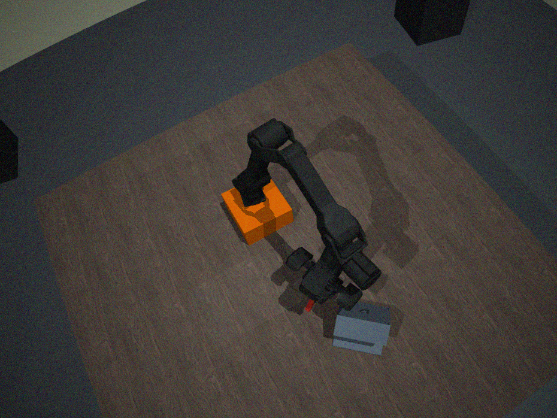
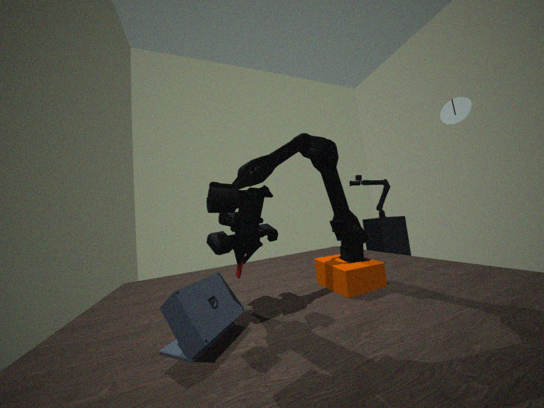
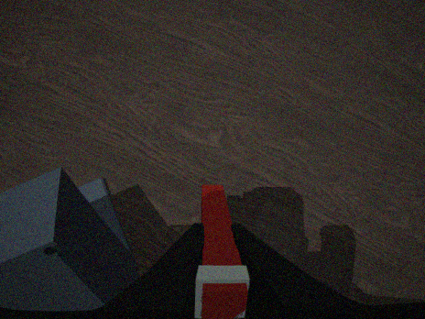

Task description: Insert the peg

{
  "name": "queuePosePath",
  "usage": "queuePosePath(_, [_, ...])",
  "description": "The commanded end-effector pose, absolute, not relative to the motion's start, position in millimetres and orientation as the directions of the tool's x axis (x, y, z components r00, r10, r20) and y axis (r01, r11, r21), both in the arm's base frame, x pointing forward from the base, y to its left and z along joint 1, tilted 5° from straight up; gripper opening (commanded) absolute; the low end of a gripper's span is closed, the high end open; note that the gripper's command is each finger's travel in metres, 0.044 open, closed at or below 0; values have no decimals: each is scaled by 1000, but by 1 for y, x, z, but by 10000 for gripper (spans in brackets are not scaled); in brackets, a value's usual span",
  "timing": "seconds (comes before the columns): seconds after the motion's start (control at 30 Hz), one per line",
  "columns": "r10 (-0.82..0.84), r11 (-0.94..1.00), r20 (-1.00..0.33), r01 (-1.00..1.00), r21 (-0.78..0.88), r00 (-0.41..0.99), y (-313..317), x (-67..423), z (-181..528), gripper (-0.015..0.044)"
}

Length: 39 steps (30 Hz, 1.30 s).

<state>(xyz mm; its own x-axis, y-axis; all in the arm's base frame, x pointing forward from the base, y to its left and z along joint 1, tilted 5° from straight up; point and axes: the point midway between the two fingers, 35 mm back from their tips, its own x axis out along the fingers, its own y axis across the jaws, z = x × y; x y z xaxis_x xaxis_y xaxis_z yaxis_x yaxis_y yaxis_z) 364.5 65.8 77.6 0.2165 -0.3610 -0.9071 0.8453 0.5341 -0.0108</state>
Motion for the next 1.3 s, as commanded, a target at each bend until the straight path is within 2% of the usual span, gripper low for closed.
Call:
queuePosePath(0.0, [-369, 544, -899, 839, -5, 234, 71, 365, 79, 0])
queuePosePath(1.27, [-407, 665, -830, 746, 16, 381, 127, 360, 89, 0])
